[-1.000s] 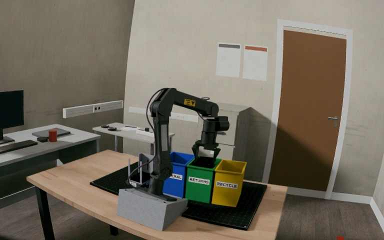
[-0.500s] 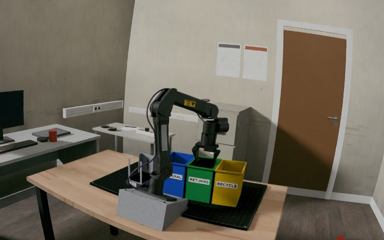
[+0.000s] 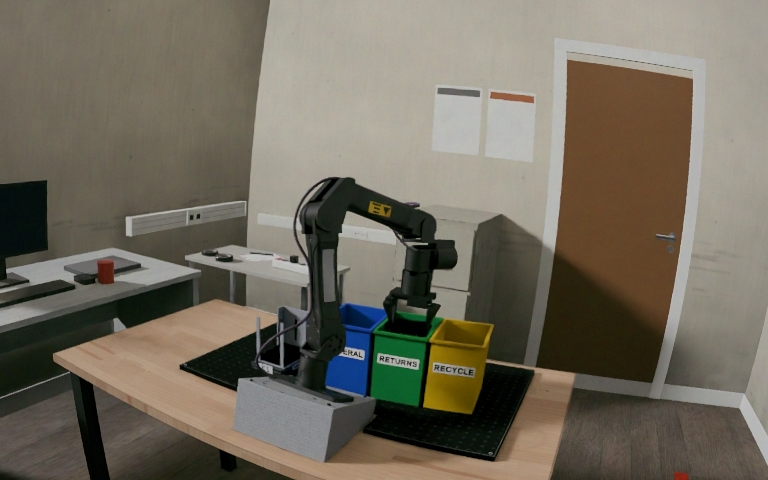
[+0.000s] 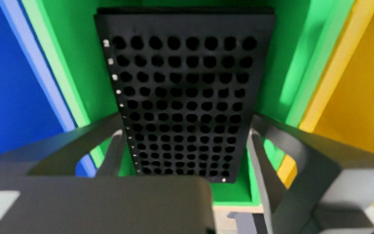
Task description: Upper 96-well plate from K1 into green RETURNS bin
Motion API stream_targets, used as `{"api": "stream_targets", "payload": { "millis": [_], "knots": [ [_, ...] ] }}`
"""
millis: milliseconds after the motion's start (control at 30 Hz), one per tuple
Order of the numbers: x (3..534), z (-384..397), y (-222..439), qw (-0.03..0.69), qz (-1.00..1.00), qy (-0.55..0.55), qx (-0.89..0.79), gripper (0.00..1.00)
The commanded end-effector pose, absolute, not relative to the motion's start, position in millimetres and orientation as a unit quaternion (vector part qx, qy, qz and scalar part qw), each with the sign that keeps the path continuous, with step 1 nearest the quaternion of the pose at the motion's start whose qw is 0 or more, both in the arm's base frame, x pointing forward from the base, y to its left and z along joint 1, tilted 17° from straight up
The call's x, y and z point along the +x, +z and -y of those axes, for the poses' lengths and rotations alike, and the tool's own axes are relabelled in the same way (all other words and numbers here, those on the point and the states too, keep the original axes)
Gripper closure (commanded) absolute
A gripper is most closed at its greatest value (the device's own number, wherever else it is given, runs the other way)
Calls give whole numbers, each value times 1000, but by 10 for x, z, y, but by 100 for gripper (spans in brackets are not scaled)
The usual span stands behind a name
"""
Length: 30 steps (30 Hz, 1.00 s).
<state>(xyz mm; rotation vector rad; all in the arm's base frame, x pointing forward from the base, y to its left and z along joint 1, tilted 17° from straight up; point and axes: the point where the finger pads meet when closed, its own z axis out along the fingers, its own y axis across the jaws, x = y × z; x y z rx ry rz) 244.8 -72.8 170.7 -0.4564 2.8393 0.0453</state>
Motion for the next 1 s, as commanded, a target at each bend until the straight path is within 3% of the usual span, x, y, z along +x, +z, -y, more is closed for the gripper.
{"api": "stream_targets", "payload": {
  "millis": [0,967],
  "knots": [
    [2543,768,1922,175,-972,-9,-156,100],
    [2507,746,1715,152,-976,4,-156,100]
  ]
}}
